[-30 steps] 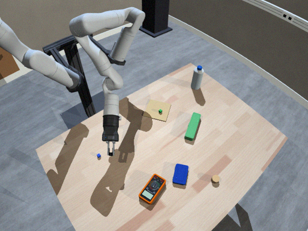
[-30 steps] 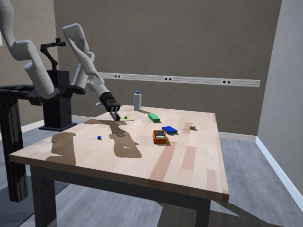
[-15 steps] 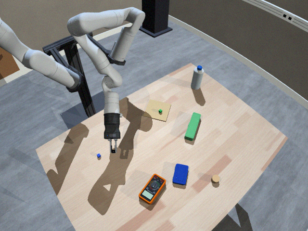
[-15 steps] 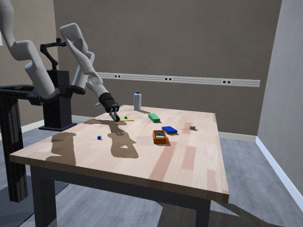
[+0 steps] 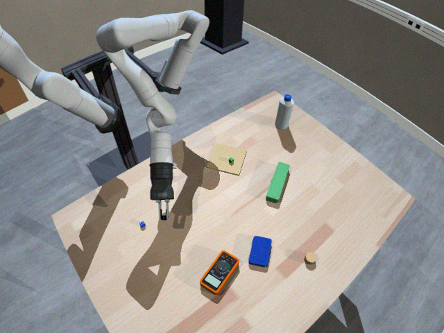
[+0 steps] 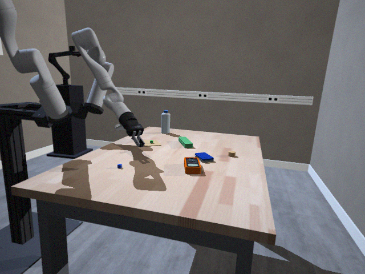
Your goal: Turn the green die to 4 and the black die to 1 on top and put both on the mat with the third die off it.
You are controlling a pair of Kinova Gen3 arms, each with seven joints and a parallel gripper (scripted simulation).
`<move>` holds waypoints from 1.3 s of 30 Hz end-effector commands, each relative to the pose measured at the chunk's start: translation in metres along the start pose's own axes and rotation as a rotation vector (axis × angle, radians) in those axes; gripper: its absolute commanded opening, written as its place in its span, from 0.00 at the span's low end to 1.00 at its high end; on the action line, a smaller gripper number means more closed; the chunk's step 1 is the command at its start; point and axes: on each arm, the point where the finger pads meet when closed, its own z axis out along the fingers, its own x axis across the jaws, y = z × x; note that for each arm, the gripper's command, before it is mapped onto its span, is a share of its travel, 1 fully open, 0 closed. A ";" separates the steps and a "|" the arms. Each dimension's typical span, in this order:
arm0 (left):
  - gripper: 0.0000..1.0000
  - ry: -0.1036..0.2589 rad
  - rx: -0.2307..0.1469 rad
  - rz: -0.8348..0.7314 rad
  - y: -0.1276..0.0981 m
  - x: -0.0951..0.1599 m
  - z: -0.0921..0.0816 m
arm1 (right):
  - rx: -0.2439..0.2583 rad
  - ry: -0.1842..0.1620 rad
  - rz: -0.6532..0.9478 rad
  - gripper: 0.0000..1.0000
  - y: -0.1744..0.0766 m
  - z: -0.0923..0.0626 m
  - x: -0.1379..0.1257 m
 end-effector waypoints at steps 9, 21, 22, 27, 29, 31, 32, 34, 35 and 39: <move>0.34 0.000 -0.003 0.000 -0.012 0.000 0.008 | -0.002 0.000 0.000 1.00 0.000 -0.001 0.000; 0.34 0.000 -0.003 0.000 -0.046 0.000 0.026 | -0.002 0.000 0.000 1.00 0.000 -0.001 0.000; 0.34 0.000 -0.003 0.000 -0.049 0.000 0.028 | -0.002 0.000 0.000 1.00 0.000 -0.001 0.000; 0.34 0.000 -0.003 0.000 -0.061 0.000 0.034 | -0.002 0.000 0.000 1.00 0.000 -0.001 0.000; 0.34 0.000 -0.003 0.000 -0.064 0.000 0.036 | -0.002 0.000 0.000 1.00 0.000 -0.001 0.000; 0.34 0.000 -0.003 0.000 -0.065 0.000 0.036 | -0.002 0.000 0.000 1.00 0.000 -0.001 0.000; 0.34 0.000 -0.003 0.000 -0.065 0.000 0.036 | -0.002 0.000 0.000 1.00 0.000 -0.001 0.000; 0.34 0.000 -0.003 0.000 -0.066 0.000 0.037 | -0.002 0.000 0.000 1.00 0.000 -0.001 0.000; 0.34 0.000 -0.003 0.000 -0.066 0.000 0.037 | -0.002 0.000 0.000 1.00 0.000 -0.001 0.000; 0.34 0.000 -0.003 0.000 -0.067 0.000 0.037 | -0.002 0.000 0.000 1.00 0.000 -0.001 0.000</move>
